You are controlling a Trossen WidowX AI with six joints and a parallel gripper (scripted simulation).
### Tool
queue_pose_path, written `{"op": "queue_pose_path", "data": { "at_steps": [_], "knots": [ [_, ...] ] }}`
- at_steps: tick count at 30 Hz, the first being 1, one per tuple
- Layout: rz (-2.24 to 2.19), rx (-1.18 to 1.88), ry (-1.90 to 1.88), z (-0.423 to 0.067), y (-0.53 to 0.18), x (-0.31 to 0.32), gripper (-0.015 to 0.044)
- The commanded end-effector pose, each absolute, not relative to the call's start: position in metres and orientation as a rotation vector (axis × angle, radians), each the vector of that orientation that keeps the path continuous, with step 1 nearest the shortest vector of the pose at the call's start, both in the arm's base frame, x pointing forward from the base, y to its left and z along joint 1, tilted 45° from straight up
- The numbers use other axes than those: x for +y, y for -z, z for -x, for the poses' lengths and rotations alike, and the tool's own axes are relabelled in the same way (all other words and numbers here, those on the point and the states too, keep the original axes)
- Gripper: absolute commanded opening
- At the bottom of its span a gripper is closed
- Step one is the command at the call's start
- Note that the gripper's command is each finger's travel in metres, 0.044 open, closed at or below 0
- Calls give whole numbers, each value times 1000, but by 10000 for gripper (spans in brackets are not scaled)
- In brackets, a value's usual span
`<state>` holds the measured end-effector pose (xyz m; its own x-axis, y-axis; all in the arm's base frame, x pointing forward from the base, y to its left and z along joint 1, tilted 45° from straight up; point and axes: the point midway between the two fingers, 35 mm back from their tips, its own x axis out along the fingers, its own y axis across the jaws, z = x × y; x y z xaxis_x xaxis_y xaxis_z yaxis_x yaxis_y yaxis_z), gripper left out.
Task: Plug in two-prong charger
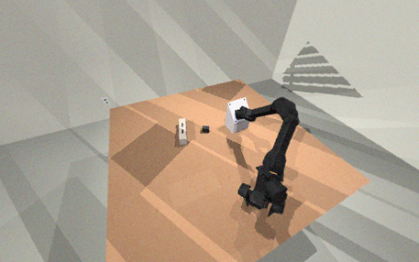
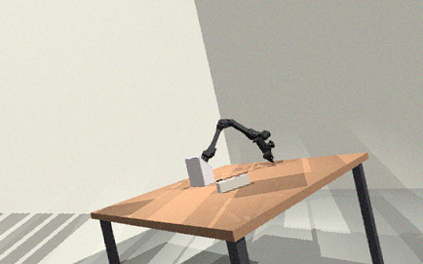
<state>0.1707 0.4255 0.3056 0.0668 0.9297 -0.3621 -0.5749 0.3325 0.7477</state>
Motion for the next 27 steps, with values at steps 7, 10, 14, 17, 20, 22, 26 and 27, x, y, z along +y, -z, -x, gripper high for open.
{"op": "queue_pose_path", "data": {
  "at_steps": [7,10,14,17,20,22,26,27],
  "knots": [
    [-397,1005,-1064,-220,-248,405,440],
    [-382,1019,-1023,-234,-234,396,440],
    [-363,1040,-970,-252,-215,383,440],
    [-351,1056,-931,-265,-201,372,440],
    [-339,1074,-893,-277,-187,361,440],
    [-332,1086,-868,-285,-178,352,440],
    [-319,1112,-820,-299,-160,336,440],
    [-317,1119,-808,-302,-155,331,440]
  ]
}}
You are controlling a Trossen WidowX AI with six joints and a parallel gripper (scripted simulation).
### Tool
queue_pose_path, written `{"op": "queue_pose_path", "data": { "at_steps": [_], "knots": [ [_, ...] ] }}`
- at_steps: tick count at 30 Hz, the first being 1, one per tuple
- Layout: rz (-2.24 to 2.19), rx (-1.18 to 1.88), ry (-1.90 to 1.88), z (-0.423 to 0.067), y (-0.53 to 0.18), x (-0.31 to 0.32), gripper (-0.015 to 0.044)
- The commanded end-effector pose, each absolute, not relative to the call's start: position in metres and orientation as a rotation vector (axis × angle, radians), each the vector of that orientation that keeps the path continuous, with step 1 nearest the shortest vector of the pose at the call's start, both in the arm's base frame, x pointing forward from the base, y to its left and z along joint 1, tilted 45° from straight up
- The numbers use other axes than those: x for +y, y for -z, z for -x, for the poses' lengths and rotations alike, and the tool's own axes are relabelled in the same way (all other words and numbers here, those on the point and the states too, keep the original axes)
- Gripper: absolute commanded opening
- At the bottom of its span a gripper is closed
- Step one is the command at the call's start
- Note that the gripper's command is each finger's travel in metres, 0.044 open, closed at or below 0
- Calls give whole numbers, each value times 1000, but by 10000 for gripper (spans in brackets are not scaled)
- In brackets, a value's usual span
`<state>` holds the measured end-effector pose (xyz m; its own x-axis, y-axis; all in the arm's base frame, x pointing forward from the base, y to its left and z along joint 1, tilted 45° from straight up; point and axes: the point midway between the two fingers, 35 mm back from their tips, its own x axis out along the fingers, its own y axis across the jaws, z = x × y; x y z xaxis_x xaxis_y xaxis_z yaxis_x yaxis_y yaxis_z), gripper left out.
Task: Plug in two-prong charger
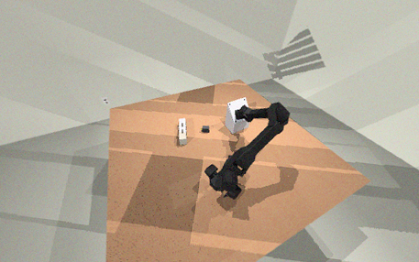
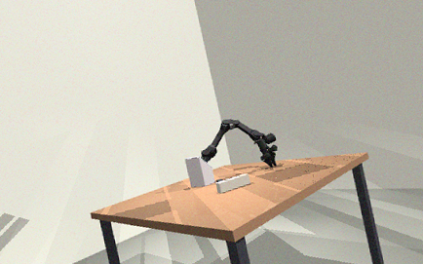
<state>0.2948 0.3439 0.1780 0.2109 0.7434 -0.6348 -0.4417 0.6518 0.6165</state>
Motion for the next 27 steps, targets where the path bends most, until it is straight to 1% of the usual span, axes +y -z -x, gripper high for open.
{"op": "queue_pose_path", "data": {
  "at_steps": [1,15,27],
  "knots": [
    [-314,1127,-797,-305,-151,327,440],
    [-296,1247,-653,-335,-91,261,440],
    [-320,1362,-539,-342,-46,200,440]
  ]
}}
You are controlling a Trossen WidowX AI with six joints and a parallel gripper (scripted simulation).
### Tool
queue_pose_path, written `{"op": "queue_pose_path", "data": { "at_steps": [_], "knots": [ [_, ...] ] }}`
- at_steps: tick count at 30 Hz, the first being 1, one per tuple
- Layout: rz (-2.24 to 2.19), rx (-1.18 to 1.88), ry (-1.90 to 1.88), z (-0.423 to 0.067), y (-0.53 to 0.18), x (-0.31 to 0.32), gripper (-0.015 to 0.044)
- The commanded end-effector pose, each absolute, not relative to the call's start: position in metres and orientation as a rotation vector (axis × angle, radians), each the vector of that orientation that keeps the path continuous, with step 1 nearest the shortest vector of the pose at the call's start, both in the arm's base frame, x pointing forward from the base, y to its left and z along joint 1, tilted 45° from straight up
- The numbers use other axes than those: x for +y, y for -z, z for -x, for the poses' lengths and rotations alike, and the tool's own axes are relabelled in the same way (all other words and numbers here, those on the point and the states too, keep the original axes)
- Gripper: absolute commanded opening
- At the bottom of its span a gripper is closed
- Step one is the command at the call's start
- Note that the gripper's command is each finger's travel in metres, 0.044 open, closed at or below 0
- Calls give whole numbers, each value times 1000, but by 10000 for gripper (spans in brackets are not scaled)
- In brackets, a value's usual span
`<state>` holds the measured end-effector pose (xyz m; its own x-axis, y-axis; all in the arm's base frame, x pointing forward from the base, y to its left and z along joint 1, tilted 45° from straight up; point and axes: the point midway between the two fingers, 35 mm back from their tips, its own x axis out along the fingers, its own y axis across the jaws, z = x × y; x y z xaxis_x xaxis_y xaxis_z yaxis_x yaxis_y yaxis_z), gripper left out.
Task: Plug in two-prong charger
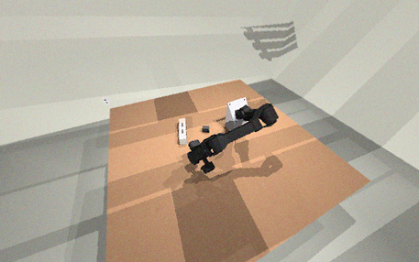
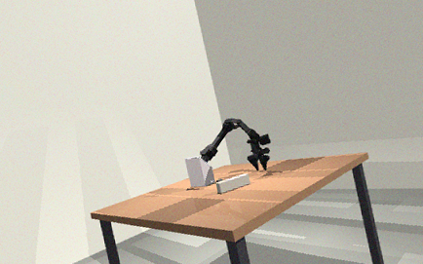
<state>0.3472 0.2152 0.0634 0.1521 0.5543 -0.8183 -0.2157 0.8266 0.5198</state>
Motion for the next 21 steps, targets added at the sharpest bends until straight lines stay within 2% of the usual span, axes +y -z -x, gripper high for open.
{"op": "queue_pose_path", "data": {
  "at_steps": [1,21],
  "knots": [
    [-324,1373,-530,-342,-43,195,440],
    [-424,1556,-400,-324,16,105,440]
  ]
}}
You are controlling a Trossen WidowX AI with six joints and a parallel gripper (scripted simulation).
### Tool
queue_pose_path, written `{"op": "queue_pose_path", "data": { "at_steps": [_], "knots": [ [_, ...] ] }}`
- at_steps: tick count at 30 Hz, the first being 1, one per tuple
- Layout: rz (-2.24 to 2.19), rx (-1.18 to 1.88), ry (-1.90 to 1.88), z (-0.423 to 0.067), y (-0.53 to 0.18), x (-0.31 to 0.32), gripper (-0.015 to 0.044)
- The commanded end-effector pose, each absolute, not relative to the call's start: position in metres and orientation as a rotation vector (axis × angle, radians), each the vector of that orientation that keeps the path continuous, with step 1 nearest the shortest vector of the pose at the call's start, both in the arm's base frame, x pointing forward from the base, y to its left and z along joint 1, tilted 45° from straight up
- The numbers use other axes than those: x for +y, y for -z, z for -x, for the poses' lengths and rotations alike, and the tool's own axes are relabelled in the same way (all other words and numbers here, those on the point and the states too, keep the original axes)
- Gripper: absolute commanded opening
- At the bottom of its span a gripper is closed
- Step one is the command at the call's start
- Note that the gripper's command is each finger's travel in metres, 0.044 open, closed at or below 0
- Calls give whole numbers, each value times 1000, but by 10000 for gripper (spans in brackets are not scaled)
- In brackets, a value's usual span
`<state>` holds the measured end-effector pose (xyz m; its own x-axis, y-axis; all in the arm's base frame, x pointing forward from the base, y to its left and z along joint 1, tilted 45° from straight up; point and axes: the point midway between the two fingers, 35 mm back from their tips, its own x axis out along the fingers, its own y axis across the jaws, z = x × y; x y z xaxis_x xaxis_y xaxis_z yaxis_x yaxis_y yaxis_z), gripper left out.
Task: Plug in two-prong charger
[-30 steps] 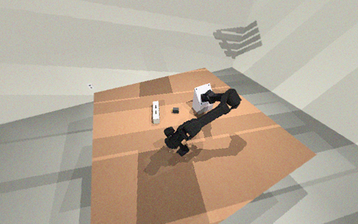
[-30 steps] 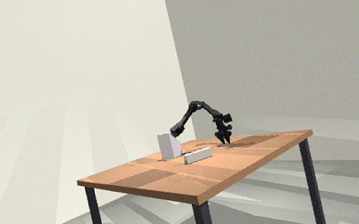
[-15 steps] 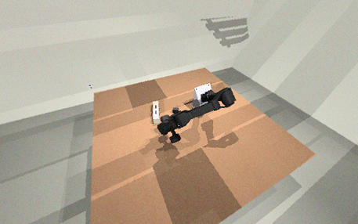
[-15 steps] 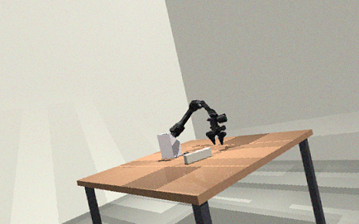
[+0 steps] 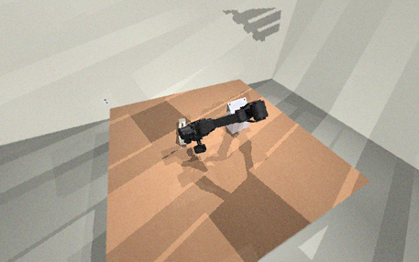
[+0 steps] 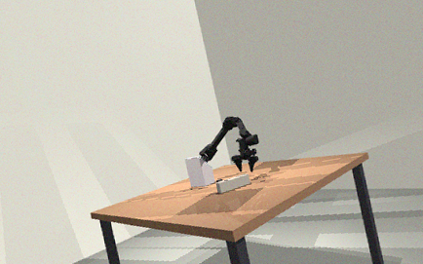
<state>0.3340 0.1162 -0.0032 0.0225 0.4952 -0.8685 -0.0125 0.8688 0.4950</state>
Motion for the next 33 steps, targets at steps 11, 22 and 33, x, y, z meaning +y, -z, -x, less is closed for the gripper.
{"op": "queue_pose_path", "data": {
  "at_steps": [11,22,33],
  "knots": [
    [-514,1645,-359,-303,41,65,440],
    [-629,1719,-336,-276,59,33,440],
    [-766,1773,-328,-245,72,10,440]
  ]
}}
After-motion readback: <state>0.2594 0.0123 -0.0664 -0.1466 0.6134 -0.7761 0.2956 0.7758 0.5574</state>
